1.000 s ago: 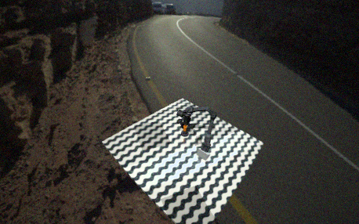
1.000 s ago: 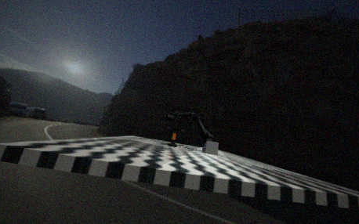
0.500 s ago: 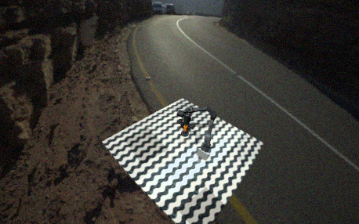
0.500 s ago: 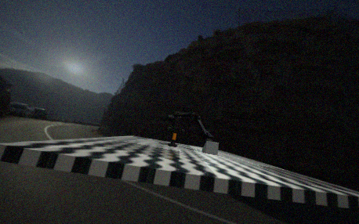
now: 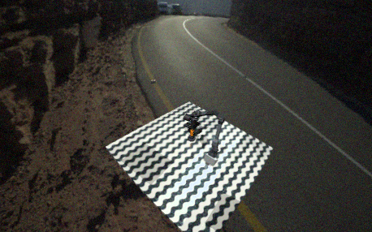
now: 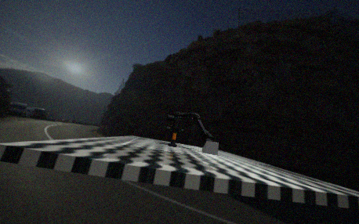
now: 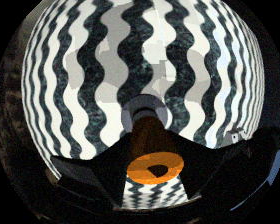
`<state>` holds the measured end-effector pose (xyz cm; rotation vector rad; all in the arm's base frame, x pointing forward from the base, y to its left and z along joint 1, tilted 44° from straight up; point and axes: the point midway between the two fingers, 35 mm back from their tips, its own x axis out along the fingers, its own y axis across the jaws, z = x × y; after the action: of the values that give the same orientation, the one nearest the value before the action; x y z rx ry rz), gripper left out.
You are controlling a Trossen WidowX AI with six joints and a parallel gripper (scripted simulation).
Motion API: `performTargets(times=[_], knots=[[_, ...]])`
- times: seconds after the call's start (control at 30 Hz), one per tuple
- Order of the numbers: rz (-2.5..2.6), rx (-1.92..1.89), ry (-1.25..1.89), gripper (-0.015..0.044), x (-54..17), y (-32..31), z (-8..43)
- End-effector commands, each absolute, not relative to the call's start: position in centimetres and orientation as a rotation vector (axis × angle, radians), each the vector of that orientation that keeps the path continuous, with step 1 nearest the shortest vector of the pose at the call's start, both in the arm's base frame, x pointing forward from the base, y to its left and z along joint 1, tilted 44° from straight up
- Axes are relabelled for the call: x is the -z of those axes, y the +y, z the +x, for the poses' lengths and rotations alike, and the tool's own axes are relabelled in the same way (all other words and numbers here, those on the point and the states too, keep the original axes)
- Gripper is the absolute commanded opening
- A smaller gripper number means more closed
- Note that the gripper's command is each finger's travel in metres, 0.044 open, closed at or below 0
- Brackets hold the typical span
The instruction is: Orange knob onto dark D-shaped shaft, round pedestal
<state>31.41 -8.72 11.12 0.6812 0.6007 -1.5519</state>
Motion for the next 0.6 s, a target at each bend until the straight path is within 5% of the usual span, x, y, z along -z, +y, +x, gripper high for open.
performTargets(times=[0.0,0.57], knots=[[0.689,1.554,0.59,0.0,-11.03,-8.68,31.58],[0.682,1.551,0.597,0.0,-10.83,-8.87,31.36]])
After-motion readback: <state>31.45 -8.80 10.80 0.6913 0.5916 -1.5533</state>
